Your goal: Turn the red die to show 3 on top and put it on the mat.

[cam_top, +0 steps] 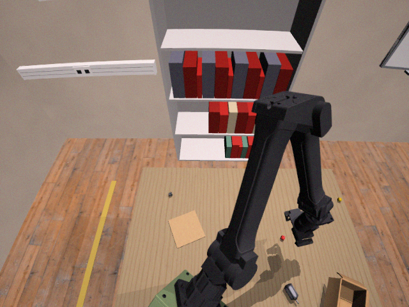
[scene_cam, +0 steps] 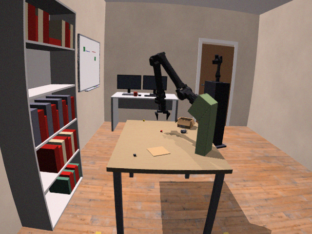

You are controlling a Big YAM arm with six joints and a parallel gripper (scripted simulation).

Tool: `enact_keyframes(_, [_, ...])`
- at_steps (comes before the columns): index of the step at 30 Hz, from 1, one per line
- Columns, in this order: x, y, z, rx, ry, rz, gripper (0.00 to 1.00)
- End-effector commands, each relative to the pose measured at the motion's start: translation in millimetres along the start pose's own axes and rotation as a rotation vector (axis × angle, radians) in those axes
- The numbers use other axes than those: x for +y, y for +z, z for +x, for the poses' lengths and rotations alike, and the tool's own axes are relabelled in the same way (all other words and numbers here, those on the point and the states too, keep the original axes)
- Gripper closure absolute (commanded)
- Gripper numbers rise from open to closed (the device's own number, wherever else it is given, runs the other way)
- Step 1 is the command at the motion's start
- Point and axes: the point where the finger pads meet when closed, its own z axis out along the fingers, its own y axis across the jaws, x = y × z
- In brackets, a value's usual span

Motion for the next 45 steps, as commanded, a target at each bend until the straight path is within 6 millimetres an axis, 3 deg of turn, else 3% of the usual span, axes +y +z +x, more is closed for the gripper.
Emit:
enact_keyframes(1, [9.1, 3.8, -6.5, -0.003, -0.138, -0.013, 0.0])
enact_keyframes(45, [8.8, 30.5, -5.7, -0.014, -1.406, -0.008, 0.0])
